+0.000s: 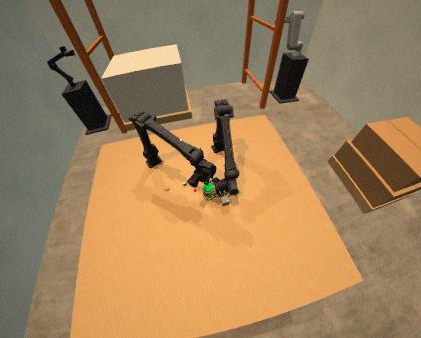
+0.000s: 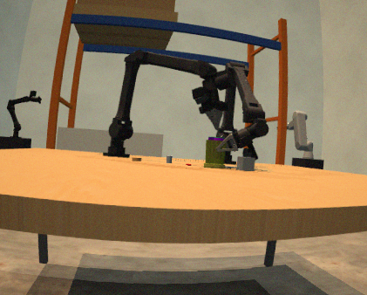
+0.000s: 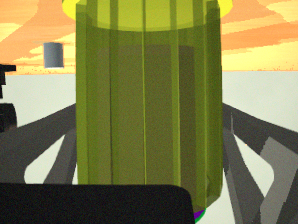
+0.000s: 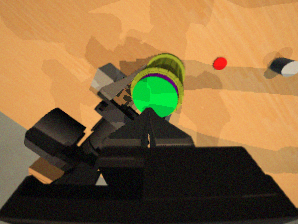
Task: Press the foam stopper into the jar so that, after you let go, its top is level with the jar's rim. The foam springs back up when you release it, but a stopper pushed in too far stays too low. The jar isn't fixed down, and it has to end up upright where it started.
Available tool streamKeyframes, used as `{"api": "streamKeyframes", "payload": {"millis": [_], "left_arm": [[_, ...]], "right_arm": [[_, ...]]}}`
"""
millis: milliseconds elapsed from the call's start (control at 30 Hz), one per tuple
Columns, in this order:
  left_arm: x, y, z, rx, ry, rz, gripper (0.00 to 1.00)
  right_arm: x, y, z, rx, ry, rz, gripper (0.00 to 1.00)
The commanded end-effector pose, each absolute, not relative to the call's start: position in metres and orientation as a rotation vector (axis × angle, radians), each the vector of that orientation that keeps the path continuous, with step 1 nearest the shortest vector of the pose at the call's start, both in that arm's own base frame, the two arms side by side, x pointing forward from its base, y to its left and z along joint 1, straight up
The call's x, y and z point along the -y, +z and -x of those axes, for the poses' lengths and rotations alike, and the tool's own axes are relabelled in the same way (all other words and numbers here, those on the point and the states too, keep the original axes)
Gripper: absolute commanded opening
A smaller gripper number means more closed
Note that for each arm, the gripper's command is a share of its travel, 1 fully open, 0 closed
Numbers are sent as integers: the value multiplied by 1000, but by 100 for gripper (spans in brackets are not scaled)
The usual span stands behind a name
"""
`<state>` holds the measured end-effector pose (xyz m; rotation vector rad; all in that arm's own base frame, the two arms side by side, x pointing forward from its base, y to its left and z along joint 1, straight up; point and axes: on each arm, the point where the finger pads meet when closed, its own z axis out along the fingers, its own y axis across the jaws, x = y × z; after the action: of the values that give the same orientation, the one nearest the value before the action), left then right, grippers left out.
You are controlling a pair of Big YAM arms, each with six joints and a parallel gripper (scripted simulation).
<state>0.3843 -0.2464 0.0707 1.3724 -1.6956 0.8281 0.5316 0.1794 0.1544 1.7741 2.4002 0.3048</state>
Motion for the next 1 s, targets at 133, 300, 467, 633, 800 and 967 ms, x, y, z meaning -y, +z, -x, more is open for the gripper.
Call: {"api": "streamKeyframes", "payload": {"millis": [133, 300, 467, 633, 800, 967], "left_arm": [[257, 70, -396, 1702, 825, -1377, 64], [257, 70, -396, 1702, 825, -1377, 64], [257, 70, -396, 1702, 825, -1377, 64], [257, 70, -396, 1702, 825, -1377, 64], [257, 70, -396, 1702, 825, -1377, 64], [257, 70, -396, 1702, 825, -1377, 64]], "right_arm": [[-174, 172, -535, -2353, 355, -1786, 0], [-174, 175, -536, -2347, 366, -1782, 0], [-175, 162, -536, -2358, 347, -1788, 0], [-175, 136, -538, -2377, 307, -1804, 0], [-180, 143, -545, -2372, 339, -1776, 0], [-174, 123, -538, -2376, 306, -1805, 0]]}}
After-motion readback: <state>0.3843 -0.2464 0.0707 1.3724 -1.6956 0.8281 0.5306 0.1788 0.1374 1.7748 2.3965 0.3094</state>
